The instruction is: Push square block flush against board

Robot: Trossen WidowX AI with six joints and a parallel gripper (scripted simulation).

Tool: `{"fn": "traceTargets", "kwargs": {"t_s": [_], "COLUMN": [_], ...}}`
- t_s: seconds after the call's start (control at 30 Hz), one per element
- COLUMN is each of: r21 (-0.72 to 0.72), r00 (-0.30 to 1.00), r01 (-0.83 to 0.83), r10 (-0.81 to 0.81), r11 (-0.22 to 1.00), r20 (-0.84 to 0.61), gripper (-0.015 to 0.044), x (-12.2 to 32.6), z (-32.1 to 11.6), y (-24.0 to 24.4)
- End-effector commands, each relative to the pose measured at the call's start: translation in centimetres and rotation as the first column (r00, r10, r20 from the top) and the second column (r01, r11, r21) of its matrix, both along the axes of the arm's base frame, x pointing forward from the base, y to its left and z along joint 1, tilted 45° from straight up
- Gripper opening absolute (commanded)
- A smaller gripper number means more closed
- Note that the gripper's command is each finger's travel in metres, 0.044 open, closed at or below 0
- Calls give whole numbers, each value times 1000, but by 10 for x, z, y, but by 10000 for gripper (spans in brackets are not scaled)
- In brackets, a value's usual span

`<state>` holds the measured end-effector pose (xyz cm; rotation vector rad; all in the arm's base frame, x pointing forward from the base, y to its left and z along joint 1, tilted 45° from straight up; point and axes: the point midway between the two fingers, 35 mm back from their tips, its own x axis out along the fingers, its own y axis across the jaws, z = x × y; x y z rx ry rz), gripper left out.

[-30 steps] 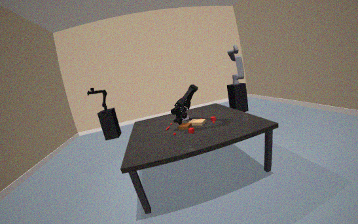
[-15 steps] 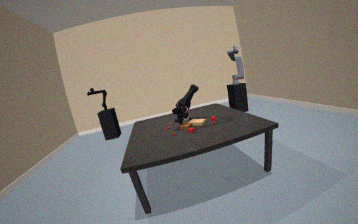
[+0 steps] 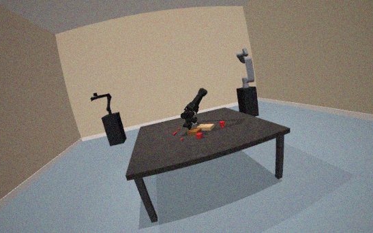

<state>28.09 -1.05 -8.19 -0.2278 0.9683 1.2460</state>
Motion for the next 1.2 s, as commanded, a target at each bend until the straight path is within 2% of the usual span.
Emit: {"fn": "traceTargets", "kwargs": {"t_s": [0.0,0.93,1.1,1.17], "r21": [1,5,3,3], "r00": [1000,1000,1000,1000], "r01": [0,-2,-2,-2], "r10": [0,2,2,2], "r11": [1000,1000,1000,1000], "r20": [4,4,3,3], "gripper": [0,0,0,0], "x": [0,-24,-20,-21], "z": [-2,-29,11,14], "y": [-2,-29,-63,-65]}}
